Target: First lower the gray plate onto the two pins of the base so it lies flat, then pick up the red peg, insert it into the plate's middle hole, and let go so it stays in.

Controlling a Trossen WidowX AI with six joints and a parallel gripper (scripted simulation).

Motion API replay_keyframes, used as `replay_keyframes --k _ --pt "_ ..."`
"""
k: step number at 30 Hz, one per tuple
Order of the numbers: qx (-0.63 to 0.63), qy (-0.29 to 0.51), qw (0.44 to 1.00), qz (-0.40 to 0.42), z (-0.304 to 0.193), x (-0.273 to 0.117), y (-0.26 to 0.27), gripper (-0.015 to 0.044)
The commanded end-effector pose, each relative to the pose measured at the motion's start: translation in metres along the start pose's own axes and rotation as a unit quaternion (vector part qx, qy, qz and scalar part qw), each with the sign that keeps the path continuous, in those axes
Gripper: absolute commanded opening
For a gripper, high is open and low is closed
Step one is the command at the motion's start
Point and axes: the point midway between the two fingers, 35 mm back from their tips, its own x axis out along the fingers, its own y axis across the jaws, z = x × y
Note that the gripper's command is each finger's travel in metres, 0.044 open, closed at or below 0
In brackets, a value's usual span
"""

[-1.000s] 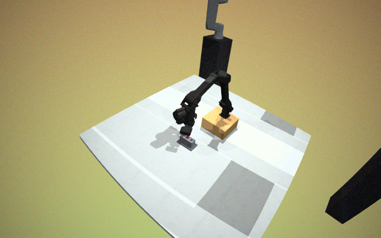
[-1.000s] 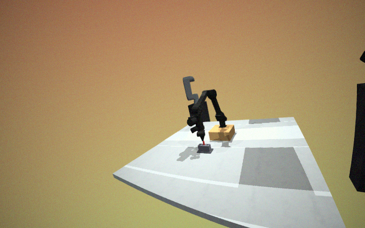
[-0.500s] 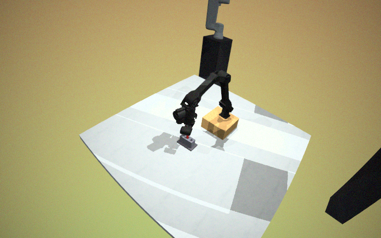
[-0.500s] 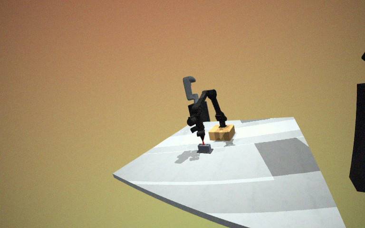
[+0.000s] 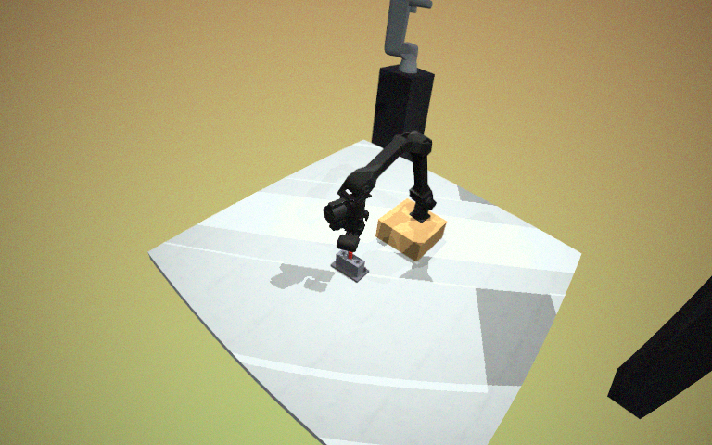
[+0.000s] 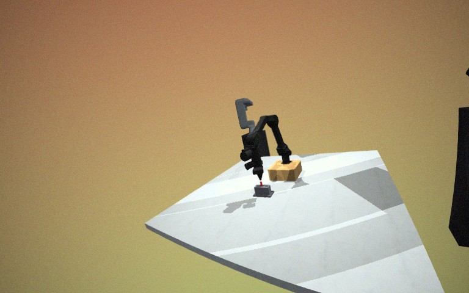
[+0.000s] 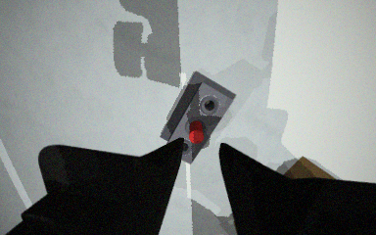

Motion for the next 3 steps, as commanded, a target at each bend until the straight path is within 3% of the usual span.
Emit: replay_keyframes --k 1,3 --pt "-0.002 -0.001 1.0 0.004 -0.0001 -0.0038 -0.0002 0.015" --pt "-0.002 -0.001 1.0 0.004 -0.0001 -0.0044 -0.0005 0.015"
